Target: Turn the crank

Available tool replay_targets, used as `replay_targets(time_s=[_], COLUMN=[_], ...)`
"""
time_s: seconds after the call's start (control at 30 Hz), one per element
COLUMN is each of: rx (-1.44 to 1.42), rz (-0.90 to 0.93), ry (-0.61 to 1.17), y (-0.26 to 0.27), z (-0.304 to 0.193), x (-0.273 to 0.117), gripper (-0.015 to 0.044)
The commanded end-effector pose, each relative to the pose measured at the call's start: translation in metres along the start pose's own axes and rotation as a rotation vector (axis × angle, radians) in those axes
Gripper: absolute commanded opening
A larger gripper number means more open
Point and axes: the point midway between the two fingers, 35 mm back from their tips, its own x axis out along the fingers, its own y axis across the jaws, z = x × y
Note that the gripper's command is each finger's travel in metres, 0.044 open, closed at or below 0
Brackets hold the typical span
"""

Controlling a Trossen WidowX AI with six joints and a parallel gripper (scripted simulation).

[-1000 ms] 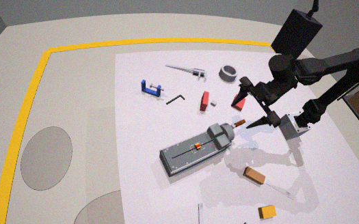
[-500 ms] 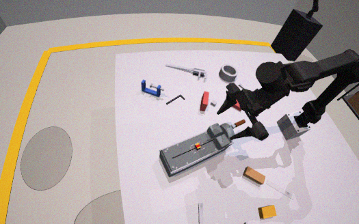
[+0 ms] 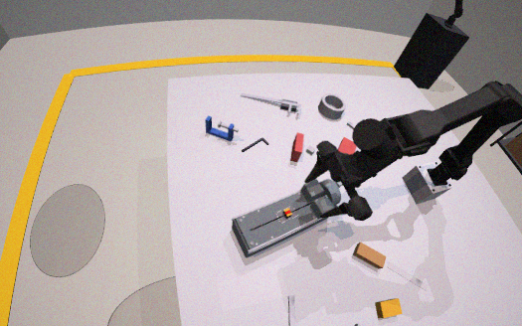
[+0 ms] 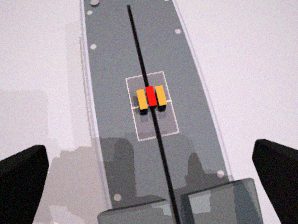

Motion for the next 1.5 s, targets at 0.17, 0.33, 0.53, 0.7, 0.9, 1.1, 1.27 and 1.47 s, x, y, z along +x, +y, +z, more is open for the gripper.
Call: replay_targets(time_s=[0.17,0.33,0.53,0.7,0.9,1.1,1.27,1.47], rx=[0.006,0.006,0.004,-0.001,-0.012,-0.037,-0.078,-0.129], rz=[-0.005,-0.005,-0.004,-0.001,0.008,0.023,0.041,0.060], ry=[-0.012,-0.012,-0.012,-0.012,-0.015,-0.024,-0.043,-0.068], y=[0.000,0.000,0.000,0.003,-0.006,-0.017,-0.024,-0.030], z=[0.001,0.001,0.009,0.032,0.021,-0.002,-0.020,-0.043], x=[0.001,0.001,-0.008,-0.037,-0.050,-0.068,-0.084,-0.100], gripper=[0.0440,0.0440,0.0440,0.0440,0.0440,0.0440,0.0440,0.0440])
